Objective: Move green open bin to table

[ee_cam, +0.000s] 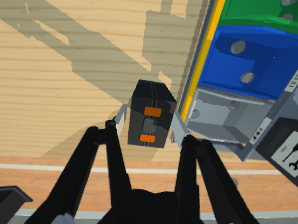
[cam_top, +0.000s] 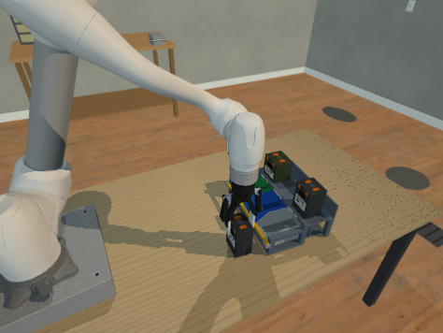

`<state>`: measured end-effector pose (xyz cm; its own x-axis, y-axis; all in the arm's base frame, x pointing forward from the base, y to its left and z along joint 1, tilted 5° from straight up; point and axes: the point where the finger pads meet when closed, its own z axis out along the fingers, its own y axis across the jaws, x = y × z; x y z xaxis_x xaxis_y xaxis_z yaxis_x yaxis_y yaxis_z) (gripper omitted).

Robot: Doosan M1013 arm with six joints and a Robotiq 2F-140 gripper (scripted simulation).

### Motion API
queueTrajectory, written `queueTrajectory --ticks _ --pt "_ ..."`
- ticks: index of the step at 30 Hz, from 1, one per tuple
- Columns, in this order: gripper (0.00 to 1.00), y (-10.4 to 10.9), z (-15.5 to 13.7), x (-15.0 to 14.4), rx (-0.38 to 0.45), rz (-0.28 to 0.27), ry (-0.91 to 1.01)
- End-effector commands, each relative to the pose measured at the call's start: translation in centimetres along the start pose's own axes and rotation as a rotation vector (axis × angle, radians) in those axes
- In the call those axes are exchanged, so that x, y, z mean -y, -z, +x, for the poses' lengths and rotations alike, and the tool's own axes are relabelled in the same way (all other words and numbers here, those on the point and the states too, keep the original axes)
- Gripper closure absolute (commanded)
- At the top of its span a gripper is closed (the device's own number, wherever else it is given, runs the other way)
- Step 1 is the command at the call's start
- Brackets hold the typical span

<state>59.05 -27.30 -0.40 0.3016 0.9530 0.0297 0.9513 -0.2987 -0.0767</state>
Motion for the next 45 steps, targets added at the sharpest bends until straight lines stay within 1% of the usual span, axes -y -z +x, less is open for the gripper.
queueTrajectory --ticks 1,20,25,37,42,45 --pt "0.43 0.0 0.0 0.0 0.0 0.0 0.0" --pt "0.43 0.0 0.0 0.0 0.0 0.0 0.0" --pt "0.43 5.5 0.0 0.0 0.0 0.0 0.0" --pt "0.43 5.5 0.0 0.0 0.0 0.0 0.0" --pt "0.43 5.5 4.1 -2.8 0.0 0.0 0.0" --pt "0.43 5.5 4.1 -2.8 0.0 0.0 0.0"
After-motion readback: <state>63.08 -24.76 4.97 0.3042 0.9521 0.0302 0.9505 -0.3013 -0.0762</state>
